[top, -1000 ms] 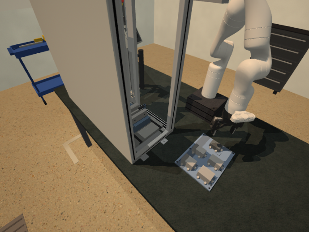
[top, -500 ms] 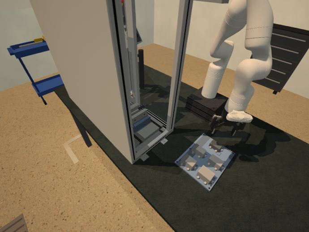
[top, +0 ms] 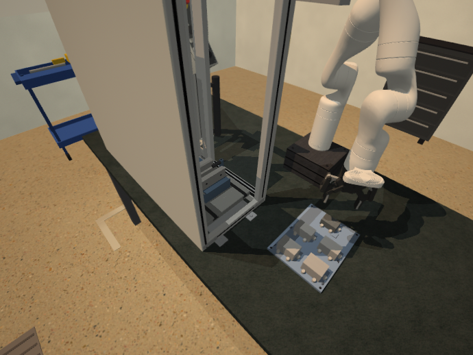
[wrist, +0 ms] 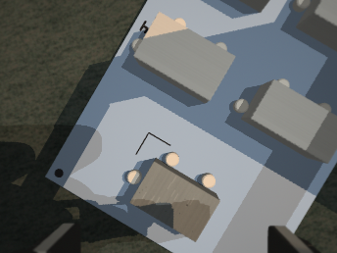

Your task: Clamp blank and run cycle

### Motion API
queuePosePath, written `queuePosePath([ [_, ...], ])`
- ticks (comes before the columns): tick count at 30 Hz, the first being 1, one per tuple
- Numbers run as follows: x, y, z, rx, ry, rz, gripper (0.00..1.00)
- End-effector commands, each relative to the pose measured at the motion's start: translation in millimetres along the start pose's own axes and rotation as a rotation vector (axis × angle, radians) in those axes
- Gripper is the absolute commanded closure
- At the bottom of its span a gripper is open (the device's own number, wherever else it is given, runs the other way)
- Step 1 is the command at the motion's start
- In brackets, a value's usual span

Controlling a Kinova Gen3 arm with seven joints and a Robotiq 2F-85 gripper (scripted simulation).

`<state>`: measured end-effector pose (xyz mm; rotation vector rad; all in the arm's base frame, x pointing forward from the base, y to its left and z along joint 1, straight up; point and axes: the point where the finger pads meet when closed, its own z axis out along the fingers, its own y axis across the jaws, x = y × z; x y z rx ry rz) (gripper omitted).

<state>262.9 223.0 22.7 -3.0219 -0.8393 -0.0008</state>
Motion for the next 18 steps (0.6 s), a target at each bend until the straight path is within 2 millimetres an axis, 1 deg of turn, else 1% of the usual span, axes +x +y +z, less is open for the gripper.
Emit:
queuePosePath([
  [1, 0.4, -0.1, -0.4, 0.000, 0.002, 0.003, 0.00],
  [5, 0.4, -0.1, -0.4, 0.000, 0.002, 0.003, 0.00],
  [10, 0.4, -0.1, -0.4, 0.000, 0.002, 0.233, 0.00],
  [18, 0.4, -0.1, -0.4, 0.000, 0.002, 0.233, 0.00],
])
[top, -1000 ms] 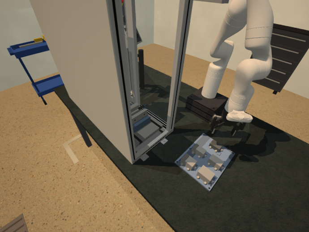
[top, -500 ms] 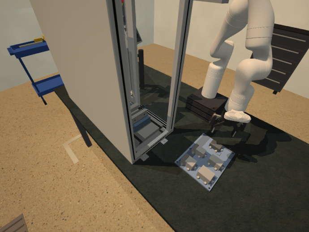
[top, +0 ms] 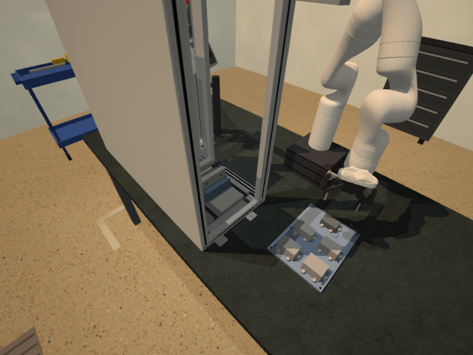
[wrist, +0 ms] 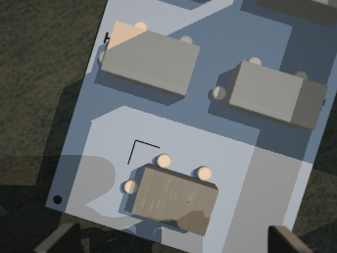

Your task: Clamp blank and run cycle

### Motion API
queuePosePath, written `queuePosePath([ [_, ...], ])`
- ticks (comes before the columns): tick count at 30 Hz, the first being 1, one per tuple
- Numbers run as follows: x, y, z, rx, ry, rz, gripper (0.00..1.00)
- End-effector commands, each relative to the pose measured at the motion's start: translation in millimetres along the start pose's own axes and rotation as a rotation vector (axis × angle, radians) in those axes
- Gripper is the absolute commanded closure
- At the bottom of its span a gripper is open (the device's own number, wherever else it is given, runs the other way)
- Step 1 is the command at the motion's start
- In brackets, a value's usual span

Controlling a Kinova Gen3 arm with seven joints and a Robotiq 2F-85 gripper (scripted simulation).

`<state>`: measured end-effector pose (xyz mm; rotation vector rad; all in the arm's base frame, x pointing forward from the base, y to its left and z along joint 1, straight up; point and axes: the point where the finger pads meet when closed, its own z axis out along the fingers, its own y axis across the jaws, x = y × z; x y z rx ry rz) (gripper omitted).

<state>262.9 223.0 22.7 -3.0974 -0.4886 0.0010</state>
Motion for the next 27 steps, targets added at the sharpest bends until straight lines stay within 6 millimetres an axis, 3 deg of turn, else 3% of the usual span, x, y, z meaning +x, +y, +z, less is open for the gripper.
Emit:
queuePosePath([
  [1, 0.3, -0.1, -0.4, -0.001, 0.002, 0.004, 0.00],
  [4, 0.3, -0.1, -0.4, -0.001, 0.002, 0.004, 0.00],
  [9, 0.3, -0.1, -0.4, 0.000, 0.002, 0.233, 0.00],
  [21, 0.3, -0.1, -0.4, 0.000, 0.002, 0.233, 0.00],
  [27, 0.3, -0.2, -0.4, 0.000, 0.002, 0.463, 0.00],
])
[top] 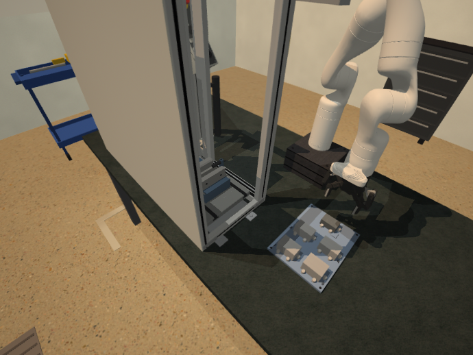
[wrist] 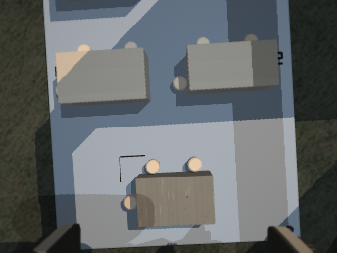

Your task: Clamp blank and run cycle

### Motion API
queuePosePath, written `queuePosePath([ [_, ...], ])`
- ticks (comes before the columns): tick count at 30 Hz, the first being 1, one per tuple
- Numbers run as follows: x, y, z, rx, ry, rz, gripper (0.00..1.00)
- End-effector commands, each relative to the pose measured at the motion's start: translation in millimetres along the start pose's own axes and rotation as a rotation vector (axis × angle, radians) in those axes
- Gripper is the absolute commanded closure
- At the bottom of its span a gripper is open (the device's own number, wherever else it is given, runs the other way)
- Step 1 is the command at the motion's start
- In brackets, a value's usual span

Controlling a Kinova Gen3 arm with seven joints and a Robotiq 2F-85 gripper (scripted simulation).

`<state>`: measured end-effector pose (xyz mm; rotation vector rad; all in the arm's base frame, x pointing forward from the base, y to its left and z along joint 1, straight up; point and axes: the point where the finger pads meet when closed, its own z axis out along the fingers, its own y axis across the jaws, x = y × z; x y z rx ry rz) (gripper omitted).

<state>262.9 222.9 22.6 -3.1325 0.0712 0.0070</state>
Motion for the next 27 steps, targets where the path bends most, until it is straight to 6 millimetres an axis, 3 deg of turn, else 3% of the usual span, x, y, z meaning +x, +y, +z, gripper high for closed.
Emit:
queuePosePath([
  [1, 0.3, -0.4, -0.4, -0.002, 0.005, 0.104, 0.00],
  [11, 0.3, -0.4, -0.4, -0.002, 0.005, 0.104, 0.00],
  [16, 0.3, -0.4, -0.4, -0.001, 0.005, 0.334, 0.00],
  [27, 0.3, -0.4, -0.4, -0.001, 0.005, 0.334, 0.00],
])
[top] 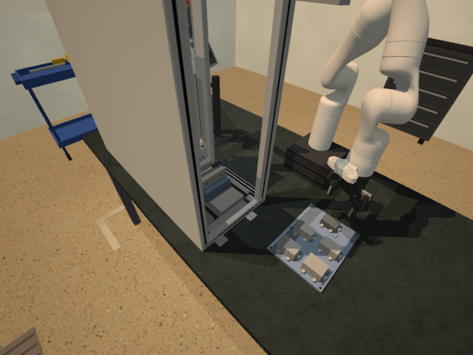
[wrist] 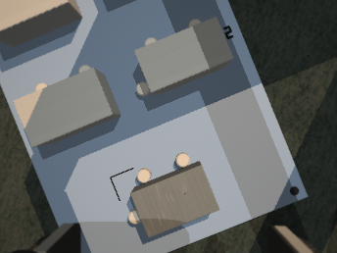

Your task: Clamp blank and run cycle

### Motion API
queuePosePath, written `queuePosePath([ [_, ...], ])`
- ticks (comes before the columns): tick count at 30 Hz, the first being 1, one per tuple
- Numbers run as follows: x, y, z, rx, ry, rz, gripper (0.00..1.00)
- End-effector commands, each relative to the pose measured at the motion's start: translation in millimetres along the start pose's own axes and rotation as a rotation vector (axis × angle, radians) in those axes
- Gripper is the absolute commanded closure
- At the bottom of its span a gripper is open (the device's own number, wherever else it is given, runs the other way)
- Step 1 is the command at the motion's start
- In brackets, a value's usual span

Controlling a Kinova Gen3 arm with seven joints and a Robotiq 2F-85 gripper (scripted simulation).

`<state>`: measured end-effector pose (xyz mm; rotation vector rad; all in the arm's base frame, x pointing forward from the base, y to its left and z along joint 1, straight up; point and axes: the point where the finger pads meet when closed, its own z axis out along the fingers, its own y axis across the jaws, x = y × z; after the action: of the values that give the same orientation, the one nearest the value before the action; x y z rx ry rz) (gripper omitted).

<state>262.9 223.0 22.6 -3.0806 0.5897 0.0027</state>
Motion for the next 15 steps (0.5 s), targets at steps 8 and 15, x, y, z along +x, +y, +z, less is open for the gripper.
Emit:
queuePosePath([
  [8, 0.2, -0.4, -0.4, 0.001, 0.001, 0.130, 0.00],
  [15, 0.2, -0.4, -0.4, 0.001, 0.001, 0.130, 0.00],
])
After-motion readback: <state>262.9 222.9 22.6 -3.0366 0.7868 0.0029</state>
